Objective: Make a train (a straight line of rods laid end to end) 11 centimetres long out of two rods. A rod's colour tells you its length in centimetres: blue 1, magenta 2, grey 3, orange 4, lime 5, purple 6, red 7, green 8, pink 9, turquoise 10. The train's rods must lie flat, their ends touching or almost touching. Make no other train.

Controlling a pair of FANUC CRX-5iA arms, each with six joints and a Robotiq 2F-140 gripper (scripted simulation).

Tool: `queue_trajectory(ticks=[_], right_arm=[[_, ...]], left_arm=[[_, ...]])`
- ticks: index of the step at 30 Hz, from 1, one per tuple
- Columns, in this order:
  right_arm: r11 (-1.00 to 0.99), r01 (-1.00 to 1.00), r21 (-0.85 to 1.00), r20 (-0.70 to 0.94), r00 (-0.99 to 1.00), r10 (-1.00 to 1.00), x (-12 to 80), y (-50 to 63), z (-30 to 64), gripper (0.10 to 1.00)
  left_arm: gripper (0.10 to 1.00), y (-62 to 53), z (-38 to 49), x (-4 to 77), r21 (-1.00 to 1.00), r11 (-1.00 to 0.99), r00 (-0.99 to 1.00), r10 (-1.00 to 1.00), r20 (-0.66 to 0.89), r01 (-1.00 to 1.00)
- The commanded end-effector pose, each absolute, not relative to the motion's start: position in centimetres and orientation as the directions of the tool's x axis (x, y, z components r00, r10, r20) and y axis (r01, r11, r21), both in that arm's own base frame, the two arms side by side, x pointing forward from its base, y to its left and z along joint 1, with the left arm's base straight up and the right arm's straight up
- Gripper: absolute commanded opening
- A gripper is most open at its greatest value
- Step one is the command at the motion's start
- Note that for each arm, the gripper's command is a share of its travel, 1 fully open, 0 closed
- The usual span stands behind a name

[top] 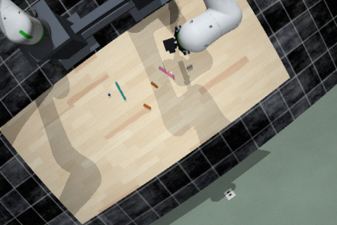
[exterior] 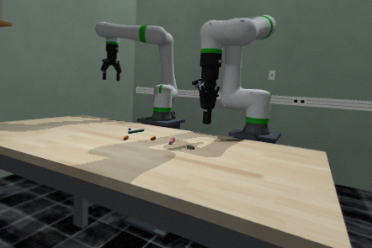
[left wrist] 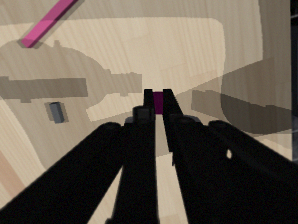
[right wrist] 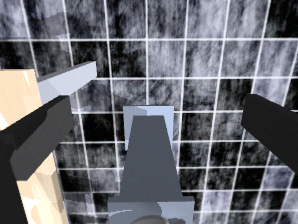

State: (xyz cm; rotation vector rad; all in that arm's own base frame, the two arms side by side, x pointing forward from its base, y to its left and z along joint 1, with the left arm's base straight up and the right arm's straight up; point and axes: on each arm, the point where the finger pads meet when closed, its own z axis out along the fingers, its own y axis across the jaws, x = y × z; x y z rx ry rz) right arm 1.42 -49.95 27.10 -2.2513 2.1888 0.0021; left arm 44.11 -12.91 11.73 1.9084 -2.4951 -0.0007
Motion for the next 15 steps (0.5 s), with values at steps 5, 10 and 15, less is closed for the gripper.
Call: queue_trajectory(ticks=[5, 10, 15], right_arm=[[-0.028, -1.0, 0.0, 0.0, 0.028, -1.0, 1.4, -50.0, 27.2, 1.0], [-0.028, -1.0, 0.0, 0.0, 0.028, -1.0, 1.4, -50.0, 27.2, 1.0], [-0.028, -1.0, 0.0, 0.0, 0.028, -1.0, 1.4, -50.0, 27.2, 1.0]], left_arm=[[0.124, -12.9, 8.8, 44.2, -0.001, 0.262, -0.262, -0.965, 0.0, -0.965], [0.124, -12.9, 7.5, 44.2, -0.001, 0.262, -0.262, -0.965, 0.0, -0.965], [0.124, -12.9, 5.8, 44.2, -0.001, 0.262, -0.262, -0.965, 0.0, -0.965]])
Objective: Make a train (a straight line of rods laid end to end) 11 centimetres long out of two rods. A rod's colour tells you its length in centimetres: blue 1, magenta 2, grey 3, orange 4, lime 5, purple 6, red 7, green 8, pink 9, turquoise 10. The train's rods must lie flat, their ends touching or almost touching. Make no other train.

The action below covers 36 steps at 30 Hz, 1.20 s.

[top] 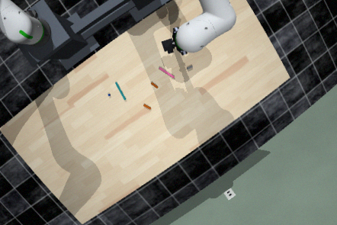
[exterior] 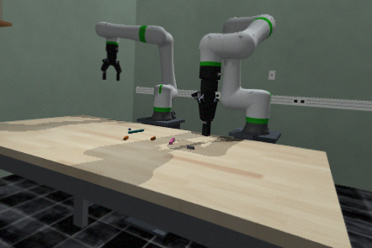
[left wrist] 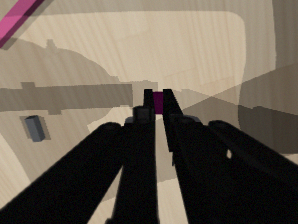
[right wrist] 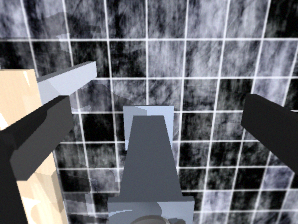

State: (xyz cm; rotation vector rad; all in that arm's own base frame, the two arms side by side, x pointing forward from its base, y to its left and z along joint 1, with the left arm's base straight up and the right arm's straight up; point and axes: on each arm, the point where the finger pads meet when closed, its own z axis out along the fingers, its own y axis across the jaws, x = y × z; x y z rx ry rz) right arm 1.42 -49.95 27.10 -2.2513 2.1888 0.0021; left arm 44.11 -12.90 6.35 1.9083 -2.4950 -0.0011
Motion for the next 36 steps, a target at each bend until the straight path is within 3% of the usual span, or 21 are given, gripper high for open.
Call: queue_trajectory(ticks=[1, 36], right_arm=[[-0.028, -1.0, 0.0, 0.0, 0.028, -1.0, 1.4, -49.98, 27.2, 1.0], [-0.028, -1.0, 0.0, 0.0, 0.028, -1.0, 1.4, -49.98, 27.2, 1.0]], left_arm=[[0.124, -12.92, 5.55, 44.19, -0.001, 0.262, -0.262, -0.965, 0.0, -0.965], [0.124, -12.92, 4.89, 44.19, -0.001, 0.262, -0.262, -0.965, 0.0, -0.965]])
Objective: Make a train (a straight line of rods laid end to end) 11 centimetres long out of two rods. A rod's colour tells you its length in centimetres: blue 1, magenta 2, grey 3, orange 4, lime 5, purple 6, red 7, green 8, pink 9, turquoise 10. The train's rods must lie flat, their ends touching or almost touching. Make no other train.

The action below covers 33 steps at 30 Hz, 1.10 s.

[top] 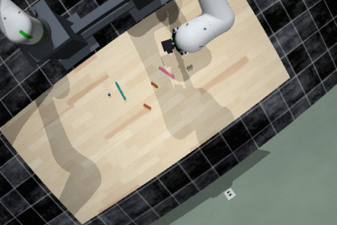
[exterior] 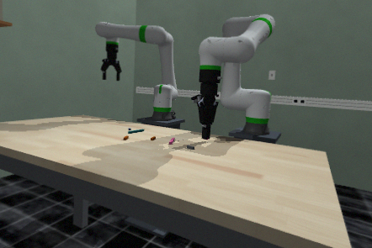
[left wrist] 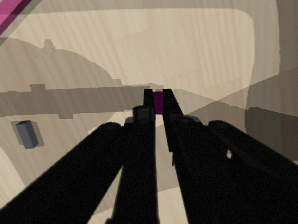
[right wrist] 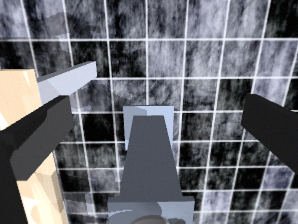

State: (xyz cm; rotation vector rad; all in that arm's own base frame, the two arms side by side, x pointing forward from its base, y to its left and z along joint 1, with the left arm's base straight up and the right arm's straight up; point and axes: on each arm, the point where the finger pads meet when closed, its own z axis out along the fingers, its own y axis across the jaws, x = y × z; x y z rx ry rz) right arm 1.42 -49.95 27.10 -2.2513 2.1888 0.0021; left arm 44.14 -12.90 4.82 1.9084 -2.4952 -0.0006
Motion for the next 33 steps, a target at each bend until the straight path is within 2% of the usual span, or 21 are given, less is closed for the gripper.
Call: queue_trajectory(ticks=[1, 33], right_arm=[[-0.028, -1.0, 0.0, 0.0, 0.028, -1.0, 1.4, -50.0, 27.2, 1.0], [-0.028, -1.0, 0.0, 0.0, 0.028, -1.0, 1.4, -50.0, 27.2, 1.0]], left_arm=[[0.124, -12.9, 4.9, 44.2, -0.001, 0.262, -0.262, -0.965, 0.0, -0.965], [0.124, -12.9, 3.7, 44.2, -0.001, 0.262, -0.262, -0.965, 0.0, -0.965]])
